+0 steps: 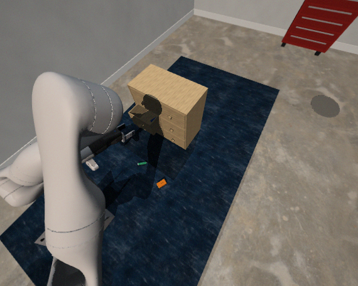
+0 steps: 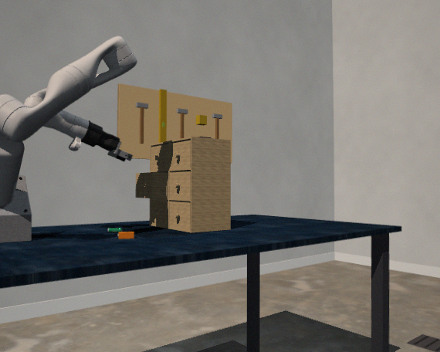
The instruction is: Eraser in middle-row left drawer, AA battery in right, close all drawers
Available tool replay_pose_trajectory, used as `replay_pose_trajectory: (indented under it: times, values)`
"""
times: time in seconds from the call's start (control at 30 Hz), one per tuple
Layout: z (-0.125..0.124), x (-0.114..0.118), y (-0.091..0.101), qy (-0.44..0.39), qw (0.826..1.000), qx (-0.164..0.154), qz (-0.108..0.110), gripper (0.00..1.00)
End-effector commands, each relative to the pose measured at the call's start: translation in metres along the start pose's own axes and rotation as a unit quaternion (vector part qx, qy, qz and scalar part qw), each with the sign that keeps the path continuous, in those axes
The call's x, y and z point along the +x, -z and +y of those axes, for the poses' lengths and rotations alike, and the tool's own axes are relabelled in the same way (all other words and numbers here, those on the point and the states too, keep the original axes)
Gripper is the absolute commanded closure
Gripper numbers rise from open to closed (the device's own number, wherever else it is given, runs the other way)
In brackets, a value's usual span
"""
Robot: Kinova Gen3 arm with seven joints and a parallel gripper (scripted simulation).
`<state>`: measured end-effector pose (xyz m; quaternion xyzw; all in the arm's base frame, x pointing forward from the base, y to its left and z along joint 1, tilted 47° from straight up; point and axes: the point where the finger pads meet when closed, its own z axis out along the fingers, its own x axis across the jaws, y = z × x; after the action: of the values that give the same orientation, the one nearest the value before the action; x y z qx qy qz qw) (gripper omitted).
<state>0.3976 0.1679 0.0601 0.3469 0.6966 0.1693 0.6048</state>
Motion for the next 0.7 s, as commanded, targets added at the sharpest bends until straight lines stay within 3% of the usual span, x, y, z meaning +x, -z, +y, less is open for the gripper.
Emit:
replay_pose_trajectory:
  times: [0.0,0.67]
  values:
    - [-0.0022,0.0086,0.0133,0.008,1.0,-0.005,0.011,0.0]
    - [-0.0049,0.0084,0.0208,0.008,1.0,-0.001,0.011,0.0]
